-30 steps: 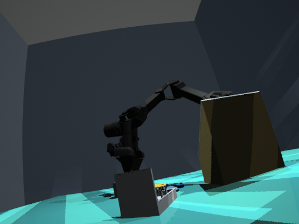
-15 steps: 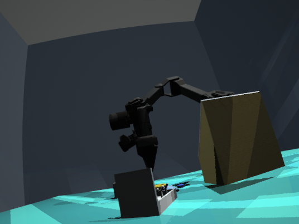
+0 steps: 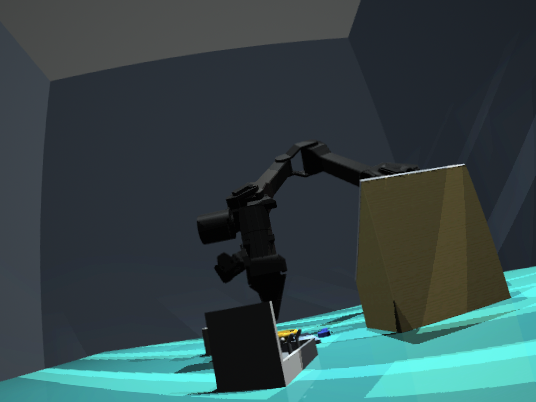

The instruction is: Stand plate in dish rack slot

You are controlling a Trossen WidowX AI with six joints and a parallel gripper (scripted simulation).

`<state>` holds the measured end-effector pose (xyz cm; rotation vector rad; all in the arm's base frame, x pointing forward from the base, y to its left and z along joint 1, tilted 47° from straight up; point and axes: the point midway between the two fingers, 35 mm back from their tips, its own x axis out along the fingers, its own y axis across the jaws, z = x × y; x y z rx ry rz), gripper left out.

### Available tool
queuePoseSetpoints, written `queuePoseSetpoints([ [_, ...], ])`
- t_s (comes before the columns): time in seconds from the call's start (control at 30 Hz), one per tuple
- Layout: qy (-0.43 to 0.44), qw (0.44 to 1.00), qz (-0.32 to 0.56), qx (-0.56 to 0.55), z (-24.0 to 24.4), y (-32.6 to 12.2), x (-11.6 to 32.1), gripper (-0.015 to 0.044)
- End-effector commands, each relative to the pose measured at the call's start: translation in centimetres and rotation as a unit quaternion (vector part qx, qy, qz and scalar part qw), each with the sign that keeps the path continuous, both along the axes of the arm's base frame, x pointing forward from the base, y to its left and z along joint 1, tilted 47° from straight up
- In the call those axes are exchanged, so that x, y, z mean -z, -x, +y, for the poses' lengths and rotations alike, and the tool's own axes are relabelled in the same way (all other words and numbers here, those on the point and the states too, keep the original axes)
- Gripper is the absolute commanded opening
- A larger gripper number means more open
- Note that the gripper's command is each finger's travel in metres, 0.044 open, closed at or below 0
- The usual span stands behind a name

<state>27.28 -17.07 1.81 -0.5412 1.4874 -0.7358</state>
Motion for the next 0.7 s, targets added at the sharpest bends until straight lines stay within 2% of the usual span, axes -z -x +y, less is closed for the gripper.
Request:
queuePoseSetpoints([
  [0.0,-0.001,1.000,0.004,-0.001,-0.5,0.2,0.6,0.0400],
  [0.67,0.001,1.000,0.004,-0.001,-2.8,0.7,2.7,0.0400],
])
